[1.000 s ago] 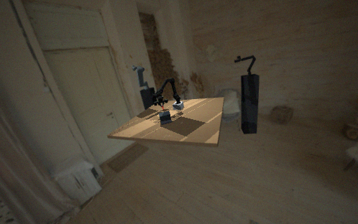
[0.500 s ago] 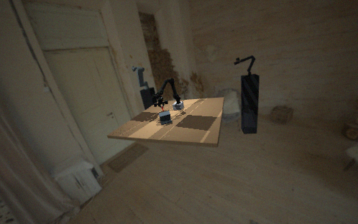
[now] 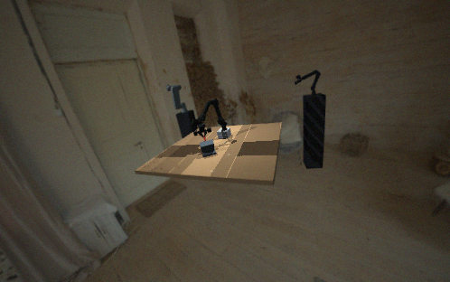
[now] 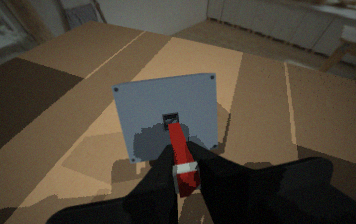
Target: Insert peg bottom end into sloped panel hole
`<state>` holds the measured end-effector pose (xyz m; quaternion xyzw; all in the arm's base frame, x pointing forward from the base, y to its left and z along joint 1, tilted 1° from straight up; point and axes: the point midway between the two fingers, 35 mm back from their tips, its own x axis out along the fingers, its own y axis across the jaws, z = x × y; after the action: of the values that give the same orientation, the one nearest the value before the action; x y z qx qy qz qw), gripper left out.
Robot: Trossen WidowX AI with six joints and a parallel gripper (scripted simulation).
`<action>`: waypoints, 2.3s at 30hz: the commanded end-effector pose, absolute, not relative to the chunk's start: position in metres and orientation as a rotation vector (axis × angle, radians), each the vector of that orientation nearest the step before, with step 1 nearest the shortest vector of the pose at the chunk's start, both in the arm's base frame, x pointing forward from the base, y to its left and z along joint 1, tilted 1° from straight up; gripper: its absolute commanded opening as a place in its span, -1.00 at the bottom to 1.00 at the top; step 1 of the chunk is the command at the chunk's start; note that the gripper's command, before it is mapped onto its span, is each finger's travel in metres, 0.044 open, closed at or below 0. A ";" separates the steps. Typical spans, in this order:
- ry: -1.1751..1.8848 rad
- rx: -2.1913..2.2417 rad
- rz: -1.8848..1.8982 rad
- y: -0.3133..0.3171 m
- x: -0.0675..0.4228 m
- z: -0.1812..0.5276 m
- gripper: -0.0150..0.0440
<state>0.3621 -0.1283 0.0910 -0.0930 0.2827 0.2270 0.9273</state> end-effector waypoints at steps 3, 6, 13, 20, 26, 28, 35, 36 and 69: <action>0.580 -0.178 0.462 -0.127 0.364 0.085 -0.49; 0.580 -0.178 0.462 -0.127 0.364 0.085 -0.49; 0.579 -0.177 0.464 -0.124 0.369 0.082 -0.49; 0.579 -0.177 0.464 -0.121 0.376 0.077 -0.49; 0.578 -0.177 0.464 -0.118 0.381 0.072 -0.49; 0.576 -0.178 0.465 -0.118 0.381 0.073 -0.49; 0.571 -0.183 0.466 -0.119 0.379 0.076 -0.49; 0.571 -0.183 0.466 -0.119 0.379 0.076 -0.49; 0.571 -0.183 0.466 -0.117 0.384 0.069 -0.49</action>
<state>0.3828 -0.1169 0.0716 -0.0917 0.2758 0.2291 0.9290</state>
